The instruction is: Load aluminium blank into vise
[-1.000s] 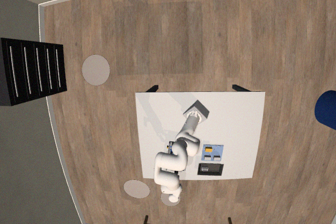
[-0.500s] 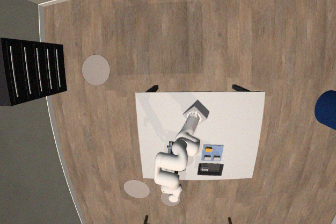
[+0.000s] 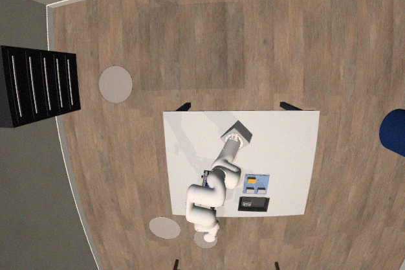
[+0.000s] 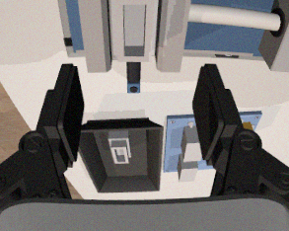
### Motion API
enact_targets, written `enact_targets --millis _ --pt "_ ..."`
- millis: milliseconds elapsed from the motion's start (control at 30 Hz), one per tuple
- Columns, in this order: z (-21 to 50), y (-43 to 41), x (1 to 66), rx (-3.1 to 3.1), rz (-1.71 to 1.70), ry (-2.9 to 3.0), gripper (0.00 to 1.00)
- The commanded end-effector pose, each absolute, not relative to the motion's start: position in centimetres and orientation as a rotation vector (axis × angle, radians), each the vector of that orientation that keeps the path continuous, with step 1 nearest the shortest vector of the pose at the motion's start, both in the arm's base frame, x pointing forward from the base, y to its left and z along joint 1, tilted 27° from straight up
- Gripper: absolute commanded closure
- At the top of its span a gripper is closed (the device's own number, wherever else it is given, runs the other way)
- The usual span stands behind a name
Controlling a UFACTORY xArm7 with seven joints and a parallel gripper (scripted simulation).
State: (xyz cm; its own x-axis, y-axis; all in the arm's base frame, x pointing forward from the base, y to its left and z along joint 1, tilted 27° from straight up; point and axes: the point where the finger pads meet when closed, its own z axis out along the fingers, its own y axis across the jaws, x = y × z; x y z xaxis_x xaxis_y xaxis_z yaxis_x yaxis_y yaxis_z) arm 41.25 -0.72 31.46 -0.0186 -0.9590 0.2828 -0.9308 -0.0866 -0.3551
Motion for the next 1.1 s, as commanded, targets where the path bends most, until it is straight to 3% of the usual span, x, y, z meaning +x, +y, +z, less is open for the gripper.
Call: enact_targets --millis 0,1067 --pt "31.2 -0.8 41.5 -2.154 -0.718 2.077 0.31" --pt "27.4 -1.8 43.1 -2.154 -0.718 2.077 0.31"
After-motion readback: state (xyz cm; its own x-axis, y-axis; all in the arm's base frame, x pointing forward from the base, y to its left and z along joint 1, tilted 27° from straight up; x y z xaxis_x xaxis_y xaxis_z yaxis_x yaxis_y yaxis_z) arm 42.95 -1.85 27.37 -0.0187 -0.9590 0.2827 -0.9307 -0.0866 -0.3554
